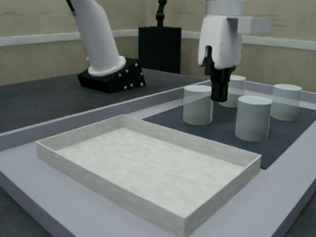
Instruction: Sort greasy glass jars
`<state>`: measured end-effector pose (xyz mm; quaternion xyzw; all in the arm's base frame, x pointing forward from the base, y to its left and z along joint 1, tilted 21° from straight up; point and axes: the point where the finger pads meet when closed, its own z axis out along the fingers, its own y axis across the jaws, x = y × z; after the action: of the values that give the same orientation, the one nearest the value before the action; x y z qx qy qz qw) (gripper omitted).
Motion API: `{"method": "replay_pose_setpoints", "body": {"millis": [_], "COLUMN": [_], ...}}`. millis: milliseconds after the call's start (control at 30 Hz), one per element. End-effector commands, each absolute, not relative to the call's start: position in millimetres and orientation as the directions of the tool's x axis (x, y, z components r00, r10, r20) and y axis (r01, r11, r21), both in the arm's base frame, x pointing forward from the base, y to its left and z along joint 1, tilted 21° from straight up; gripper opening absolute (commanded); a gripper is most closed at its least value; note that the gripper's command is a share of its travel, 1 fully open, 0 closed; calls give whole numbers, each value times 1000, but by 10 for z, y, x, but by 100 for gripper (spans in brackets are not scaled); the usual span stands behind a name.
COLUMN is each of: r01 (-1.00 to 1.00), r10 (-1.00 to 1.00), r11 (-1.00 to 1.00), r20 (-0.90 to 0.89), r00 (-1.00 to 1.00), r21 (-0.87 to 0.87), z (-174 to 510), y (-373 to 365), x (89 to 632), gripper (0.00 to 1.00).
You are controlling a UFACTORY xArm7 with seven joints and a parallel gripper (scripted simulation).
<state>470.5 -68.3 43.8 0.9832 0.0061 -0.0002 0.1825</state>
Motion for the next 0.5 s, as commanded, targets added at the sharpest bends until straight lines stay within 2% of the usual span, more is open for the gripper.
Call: {"method": "replay_pose_setpoints", "body": {"millis": [0,467], "r01": [12,12], "r10": [14,14], "r11": [-933,-933], "r20": [2,2], "r00": [1000,1000], "r21": [358,358], "z": [455,457], "y": [-673,-673], "x": [4704,4661], "gripper": [0,0]}}
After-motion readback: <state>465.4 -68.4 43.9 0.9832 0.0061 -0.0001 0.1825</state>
